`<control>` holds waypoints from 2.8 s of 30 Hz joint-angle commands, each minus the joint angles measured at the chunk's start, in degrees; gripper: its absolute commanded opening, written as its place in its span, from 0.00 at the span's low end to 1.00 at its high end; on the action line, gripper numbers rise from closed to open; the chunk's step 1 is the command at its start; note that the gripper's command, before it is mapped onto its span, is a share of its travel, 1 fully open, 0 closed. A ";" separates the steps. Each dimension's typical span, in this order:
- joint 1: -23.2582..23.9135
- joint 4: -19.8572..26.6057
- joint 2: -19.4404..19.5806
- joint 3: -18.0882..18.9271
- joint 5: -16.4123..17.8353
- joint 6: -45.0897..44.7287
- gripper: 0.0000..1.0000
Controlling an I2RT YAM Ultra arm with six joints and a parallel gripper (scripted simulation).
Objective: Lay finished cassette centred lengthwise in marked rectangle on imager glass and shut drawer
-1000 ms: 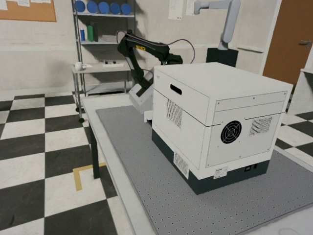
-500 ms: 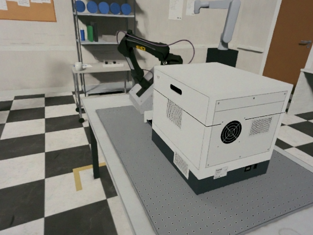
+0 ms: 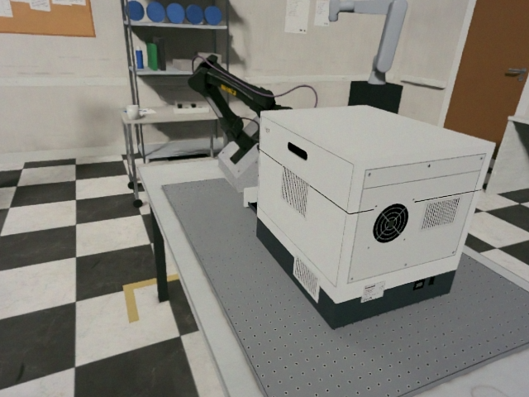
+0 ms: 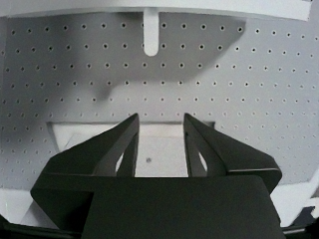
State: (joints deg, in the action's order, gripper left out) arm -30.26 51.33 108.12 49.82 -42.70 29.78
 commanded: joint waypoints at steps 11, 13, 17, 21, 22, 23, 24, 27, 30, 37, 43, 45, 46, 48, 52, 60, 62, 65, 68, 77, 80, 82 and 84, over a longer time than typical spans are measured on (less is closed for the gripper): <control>2.41 -19.84 -3.11 -7.64 -2.50 -10.88 0.35; 2.47 -20.20 -3.16 -7.80 -2.45 -11.13 0.35; 2.53 -20.56 -3.21 -7.52 -2.41 -11.38 0.35; 2.53 -20.62 -3.21 -7.48 -2.40 -11.42 0.35; 2.55 -20.70 -3.22 -7.53 -2.39 -11.47 0.35; 2.56 -20.71 -3.22 -7.55 -2.39 -11.48 0.35; 2.56 -20.73 -3.22 -7.56 -2.39 -11.49 0.35; 2.57 -20.75 -3.22 -7.58 -2.39 -11.51 0.35; 2.57 -20.76 -3.22 -7.59 -2.39 -11.52 0.35; 2.57 -20.68 -3.22 -7.60 -2.39 -11.53 0.35; 2.57 -20.68 -3.22 -7.60 -2.38 -11.53 0.35; 2.57 -20.68 -3.22 -7.60 -2.38 -11.53 0.35; 2.57 -20.68 -3.22 -7.60 -2.38 -11.53 0.35; 2.57 -20.68 -3.22 -7.60 -2.38 -11.53 0.35; 2.57 -20.68 -3.22 -7.60 -2.38 -11.53 0.35; 2.57 -20.68 -3.22 -7.60 -2.38 -11.53 0.35; 2.57 -20.68 -3.22 -7.60 -2.38 -11.53 0.35; 2.57 -20.68 -3.22 -7.60 -2.38 -11.53 0.35; 2.57 -20.68 -3.22 -7.60 -2.38 -11.53 0.35; 5.12 -23.72 -0.36 -8.95 -2.46 -13.41 0.35; 5.43 -25.15 0.11 -9.30 -2.51 -14.30 0.35; 6.02 -26.09 0.42 -9.53 -2.53 -14.88 0.35; 6.62 -27.03 0.72 -9.77 -2.55 -15.46 0.35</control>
State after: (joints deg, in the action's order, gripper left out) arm -23.73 27.18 107.98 40.97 -44.38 16.16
